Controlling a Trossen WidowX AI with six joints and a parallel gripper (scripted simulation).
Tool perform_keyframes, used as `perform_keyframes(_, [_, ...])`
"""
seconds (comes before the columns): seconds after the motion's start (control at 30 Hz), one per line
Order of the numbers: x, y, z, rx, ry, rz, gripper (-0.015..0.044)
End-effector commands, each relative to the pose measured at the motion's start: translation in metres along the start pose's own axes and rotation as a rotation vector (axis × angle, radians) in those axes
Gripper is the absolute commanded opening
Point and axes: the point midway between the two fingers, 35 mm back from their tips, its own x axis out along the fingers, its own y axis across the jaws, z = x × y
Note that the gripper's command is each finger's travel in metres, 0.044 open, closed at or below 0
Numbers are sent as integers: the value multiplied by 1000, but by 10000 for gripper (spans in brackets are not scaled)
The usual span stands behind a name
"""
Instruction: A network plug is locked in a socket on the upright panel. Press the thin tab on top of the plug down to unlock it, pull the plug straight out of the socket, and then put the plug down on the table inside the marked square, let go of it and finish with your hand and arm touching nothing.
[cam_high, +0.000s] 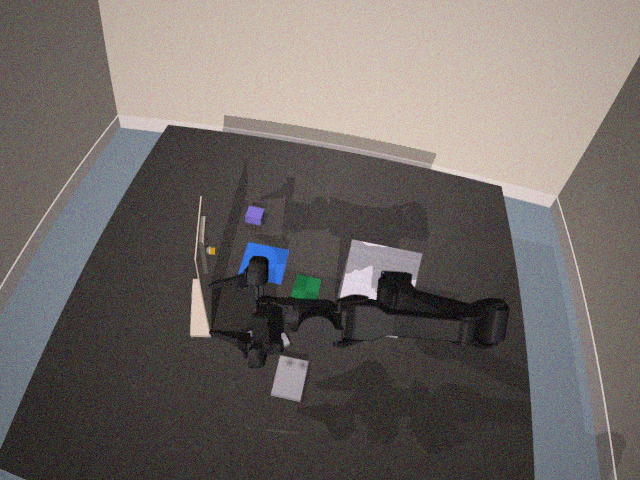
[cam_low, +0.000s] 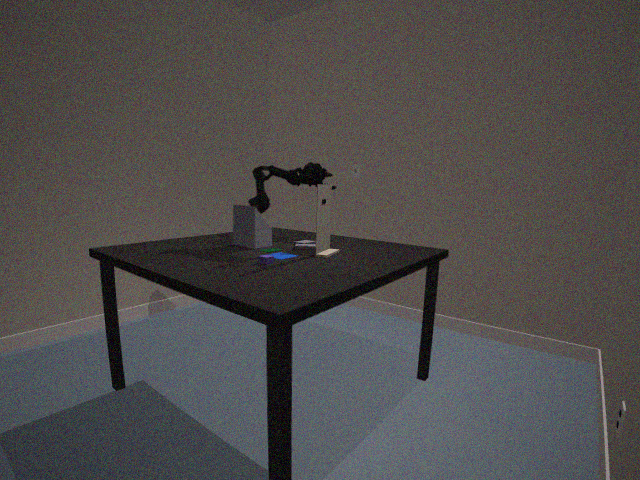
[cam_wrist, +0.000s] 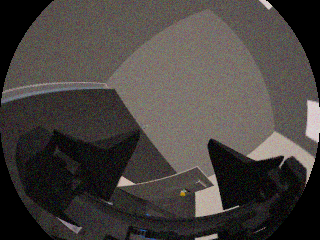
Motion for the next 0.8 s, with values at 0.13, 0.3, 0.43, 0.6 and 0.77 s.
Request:
perform_keyframes(0.13, [11, -7, -18, -55, 11, -13, 269])
perform_keyframes(0.3, [24, -15, -44, -129, 21, -25, 156])
perform_keyframes(0.43, [31, -22, -65, -186, 29, -33, 156])
perform_keyframes(0.6, [36, -30, -90, -258, 39, -43, 156])
perform_keyframes(0.77, [37, -38, -115, -330, 51, -52, 156])
